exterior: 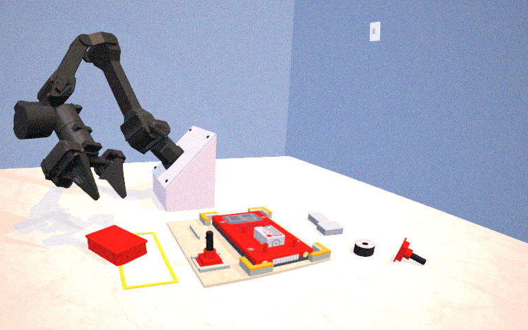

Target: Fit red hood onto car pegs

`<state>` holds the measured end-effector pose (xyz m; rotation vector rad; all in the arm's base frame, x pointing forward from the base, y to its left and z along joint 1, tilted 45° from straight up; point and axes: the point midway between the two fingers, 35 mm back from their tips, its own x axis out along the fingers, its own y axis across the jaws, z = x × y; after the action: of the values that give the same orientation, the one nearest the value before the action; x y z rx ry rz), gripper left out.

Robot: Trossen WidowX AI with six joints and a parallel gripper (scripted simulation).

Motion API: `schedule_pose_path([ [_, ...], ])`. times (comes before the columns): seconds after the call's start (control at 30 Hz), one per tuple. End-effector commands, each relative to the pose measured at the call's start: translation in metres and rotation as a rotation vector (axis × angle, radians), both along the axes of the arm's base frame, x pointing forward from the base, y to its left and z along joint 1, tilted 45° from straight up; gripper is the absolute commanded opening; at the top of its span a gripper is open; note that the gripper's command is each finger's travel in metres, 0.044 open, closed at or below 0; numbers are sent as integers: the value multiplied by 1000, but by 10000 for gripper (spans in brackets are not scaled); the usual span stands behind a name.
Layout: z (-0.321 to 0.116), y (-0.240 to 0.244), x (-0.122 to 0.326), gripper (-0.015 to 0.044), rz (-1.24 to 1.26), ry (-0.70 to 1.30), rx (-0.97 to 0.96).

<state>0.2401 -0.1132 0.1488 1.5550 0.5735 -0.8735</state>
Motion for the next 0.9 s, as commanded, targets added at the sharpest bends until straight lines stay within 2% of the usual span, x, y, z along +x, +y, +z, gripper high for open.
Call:
schedule_pose_path([
  [0.0,-15,0,6,440,433,296,-376],
  [0.37,-22,3,18,440,1368,901,-919],
  [0.77,-12,12,34,440,2023,1309,-1132],
  [0.87,-11,13,35,440,2070,1335,-1139],
])
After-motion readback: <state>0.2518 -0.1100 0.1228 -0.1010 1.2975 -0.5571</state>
